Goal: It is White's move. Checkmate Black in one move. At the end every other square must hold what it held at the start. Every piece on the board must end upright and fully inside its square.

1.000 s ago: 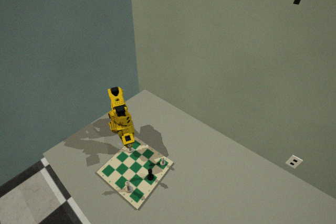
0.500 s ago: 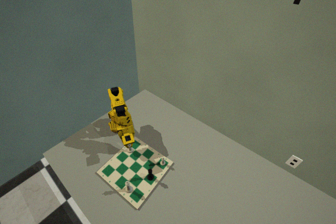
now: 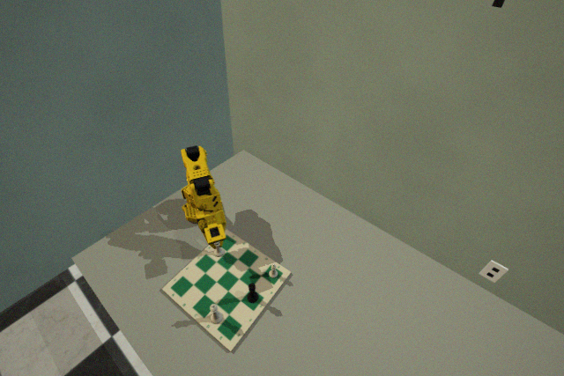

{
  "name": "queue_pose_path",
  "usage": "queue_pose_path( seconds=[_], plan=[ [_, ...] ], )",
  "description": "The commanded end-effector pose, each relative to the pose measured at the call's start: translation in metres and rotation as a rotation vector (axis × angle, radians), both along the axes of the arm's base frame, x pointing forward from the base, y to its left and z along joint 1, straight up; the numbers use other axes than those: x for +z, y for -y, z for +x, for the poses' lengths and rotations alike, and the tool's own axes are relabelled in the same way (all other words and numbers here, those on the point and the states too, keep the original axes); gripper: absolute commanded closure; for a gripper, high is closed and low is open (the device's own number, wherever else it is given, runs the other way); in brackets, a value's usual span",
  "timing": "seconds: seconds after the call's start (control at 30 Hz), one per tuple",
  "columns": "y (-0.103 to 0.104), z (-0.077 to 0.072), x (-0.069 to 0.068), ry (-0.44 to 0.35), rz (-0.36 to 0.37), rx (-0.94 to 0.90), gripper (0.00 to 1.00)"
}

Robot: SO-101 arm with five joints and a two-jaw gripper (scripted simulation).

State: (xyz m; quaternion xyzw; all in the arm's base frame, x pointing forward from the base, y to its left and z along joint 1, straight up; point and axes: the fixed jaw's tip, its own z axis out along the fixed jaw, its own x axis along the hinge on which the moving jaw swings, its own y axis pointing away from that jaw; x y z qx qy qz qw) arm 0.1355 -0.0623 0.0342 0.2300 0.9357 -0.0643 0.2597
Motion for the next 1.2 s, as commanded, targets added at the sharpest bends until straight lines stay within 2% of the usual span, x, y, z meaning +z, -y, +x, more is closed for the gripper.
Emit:
queue_pose_path(
  seconds=[0.0, 0.27, 0.6, 0.67, 1.17],
  plan=[
    [0.001, 0.0, 0.002, -0.003, -0.002, 0.0, 1.0],
    [0.002, 0.0, 0.006, -0.004, -0.003, -0.001, 1.0],
    [0.003, -0.001, 0.024, -0.006, -0.007, -0.004, 1.0],
    [0.003, -0.001, 0.024, -0.006, -0.007, -0.004, 1.0],
    [0.002, -0.002, 0.063, -0.006, -0.007, -0.004, 1.0]
  ],
)
